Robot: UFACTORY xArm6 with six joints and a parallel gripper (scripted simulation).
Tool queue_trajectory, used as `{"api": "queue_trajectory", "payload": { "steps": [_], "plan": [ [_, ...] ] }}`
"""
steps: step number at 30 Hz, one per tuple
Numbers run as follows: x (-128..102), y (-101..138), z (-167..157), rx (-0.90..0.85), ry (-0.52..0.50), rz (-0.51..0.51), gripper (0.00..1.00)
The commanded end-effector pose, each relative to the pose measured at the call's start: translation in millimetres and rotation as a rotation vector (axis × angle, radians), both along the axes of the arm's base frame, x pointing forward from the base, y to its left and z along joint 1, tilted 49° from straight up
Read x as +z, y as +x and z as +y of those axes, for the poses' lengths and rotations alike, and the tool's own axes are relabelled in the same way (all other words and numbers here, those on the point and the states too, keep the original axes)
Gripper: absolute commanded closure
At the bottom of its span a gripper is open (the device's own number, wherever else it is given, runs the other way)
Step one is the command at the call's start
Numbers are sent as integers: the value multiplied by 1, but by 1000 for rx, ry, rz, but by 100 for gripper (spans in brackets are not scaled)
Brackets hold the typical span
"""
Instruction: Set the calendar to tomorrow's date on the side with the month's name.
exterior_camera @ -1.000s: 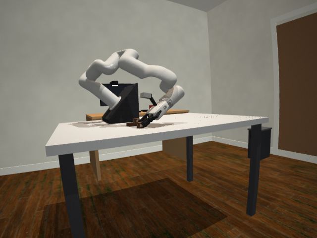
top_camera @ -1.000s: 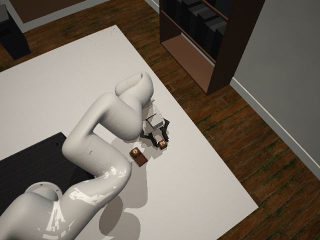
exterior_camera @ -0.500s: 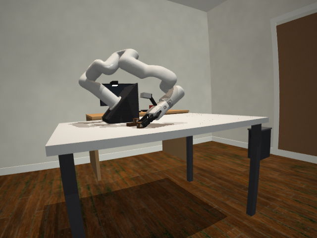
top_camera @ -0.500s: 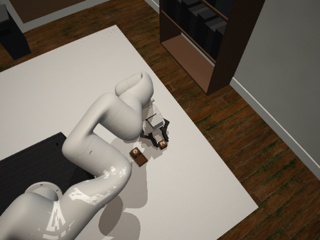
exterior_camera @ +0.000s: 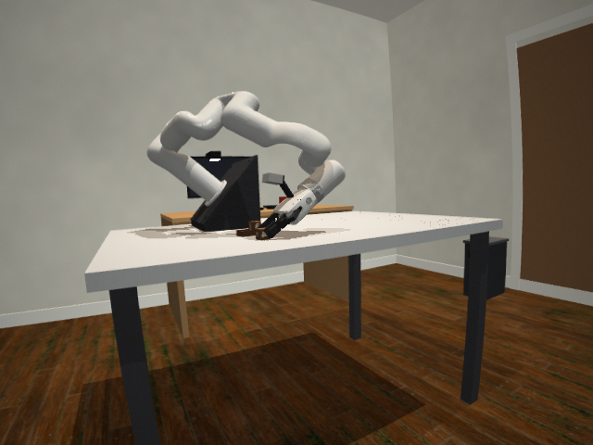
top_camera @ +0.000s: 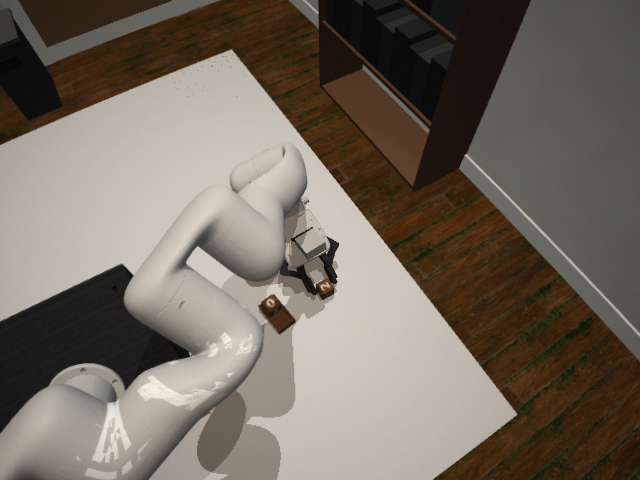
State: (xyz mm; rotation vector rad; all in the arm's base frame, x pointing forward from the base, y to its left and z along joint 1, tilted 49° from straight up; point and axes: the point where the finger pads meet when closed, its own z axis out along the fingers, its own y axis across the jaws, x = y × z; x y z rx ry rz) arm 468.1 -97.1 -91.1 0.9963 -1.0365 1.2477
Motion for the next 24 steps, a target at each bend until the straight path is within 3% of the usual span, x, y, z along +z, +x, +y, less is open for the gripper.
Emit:
{"api": "queue_trajectory", "payload": {
  "steps": [1, 3, 4, 24],
  "plan": [
    [1, 1, 1, 2, 1, -3, 53],
    [1, 1, 1, 2, 1, -3, 53],
    [1, 1, 1, 2, 1, -3, 73],
    [1, 1, 1, 2, 1, -3, 73]
  ]
}}
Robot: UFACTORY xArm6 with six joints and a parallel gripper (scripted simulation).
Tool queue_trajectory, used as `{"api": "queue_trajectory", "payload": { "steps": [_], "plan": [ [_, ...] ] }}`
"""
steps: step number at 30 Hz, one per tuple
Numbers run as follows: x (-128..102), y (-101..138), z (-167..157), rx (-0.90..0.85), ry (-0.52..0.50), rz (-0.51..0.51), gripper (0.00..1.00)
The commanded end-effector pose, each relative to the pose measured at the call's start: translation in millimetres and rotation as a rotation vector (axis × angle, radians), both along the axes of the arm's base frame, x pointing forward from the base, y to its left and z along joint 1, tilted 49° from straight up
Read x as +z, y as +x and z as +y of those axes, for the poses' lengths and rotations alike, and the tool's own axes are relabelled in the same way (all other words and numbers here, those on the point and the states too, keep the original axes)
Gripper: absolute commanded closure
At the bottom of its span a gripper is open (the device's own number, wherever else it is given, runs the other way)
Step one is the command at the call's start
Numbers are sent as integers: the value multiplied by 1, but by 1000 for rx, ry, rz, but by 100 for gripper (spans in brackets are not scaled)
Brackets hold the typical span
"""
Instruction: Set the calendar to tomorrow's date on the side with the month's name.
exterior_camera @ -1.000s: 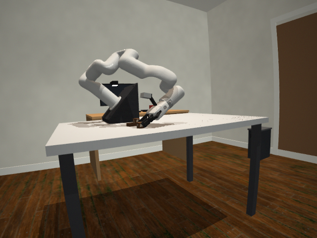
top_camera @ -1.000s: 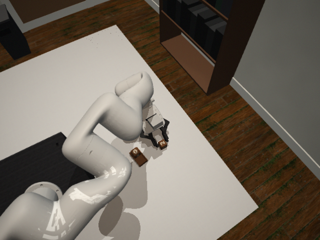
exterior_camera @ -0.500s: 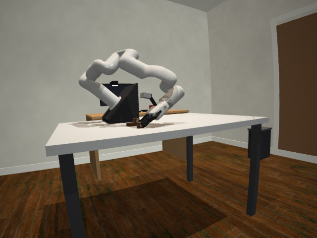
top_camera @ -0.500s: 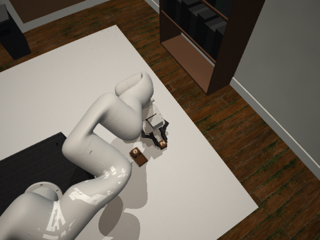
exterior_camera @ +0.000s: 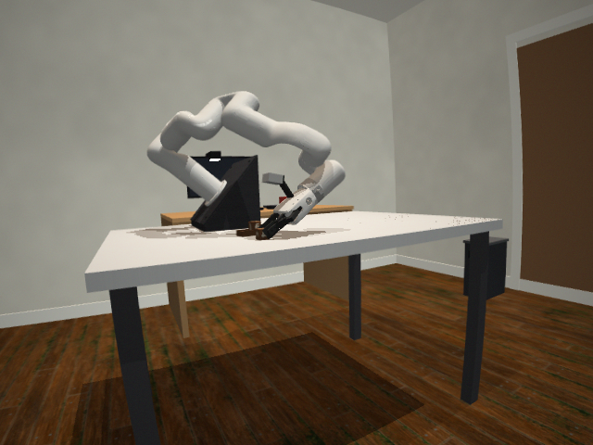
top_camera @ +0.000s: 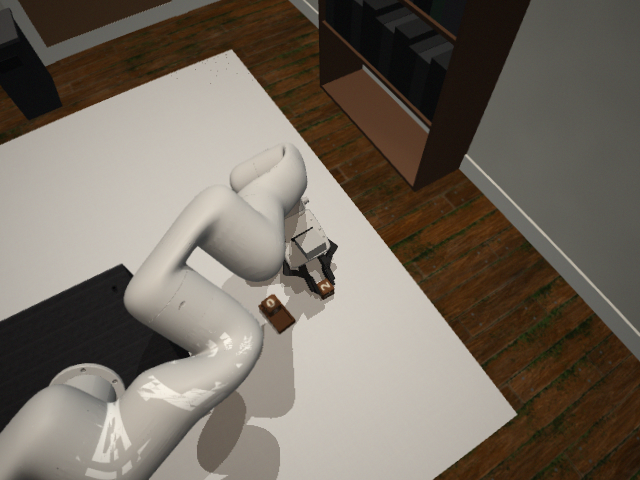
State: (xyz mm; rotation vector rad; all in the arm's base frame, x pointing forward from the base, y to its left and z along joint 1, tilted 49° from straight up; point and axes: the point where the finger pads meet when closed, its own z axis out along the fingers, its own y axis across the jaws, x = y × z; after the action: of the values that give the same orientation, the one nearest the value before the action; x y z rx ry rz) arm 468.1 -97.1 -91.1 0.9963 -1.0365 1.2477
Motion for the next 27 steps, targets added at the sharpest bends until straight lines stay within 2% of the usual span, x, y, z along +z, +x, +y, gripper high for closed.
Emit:
{"api": "queue_trajectory", "payload": {
  "steps": [1, 17, 27],
  "plan": [
    [1, 1, 1, 2, 1, -3, 73],
    [2, 1, 2, 2, 1, -3, 73],
    [14, 2, 16, 2, 1, -3, 73]
  ]
}}
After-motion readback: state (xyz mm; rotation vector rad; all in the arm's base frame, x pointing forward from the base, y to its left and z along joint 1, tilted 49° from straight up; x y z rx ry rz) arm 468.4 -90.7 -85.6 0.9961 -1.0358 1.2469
